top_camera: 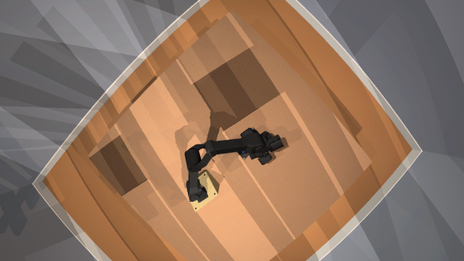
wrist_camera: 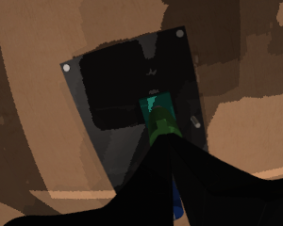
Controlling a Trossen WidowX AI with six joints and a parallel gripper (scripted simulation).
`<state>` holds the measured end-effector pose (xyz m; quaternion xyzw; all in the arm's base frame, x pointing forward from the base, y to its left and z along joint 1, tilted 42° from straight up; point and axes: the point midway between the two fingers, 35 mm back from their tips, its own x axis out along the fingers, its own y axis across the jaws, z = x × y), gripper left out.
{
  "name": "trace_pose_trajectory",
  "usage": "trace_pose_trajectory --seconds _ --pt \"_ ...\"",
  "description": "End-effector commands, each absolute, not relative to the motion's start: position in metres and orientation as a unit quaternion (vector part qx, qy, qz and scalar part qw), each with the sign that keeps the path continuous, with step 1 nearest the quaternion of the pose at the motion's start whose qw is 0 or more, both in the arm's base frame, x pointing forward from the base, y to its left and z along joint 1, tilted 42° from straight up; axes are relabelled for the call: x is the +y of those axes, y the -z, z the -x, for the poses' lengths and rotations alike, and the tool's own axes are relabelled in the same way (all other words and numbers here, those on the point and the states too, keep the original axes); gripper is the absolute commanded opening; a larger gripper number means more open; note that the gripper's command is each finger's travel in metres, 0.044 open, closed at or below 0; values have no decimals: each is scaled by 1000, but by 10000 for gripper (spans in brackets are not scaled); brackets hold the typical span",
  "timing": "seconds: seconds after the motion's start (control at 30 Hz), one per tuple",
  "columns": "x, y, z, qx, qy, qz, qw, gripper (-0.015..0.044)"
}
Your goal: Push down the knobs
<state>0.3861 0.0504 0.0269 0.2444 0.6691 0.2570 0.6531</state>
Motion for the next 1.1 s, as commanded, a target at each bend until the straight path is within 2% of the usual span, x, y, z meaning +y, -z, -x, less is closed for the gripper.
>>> trace_pose_trajectory --seconds 0.0,1.07 --pt "56 -22 -386 670 -261 -242 651 0" --pt "59 -20 -386 670 -261 -243 651 0"
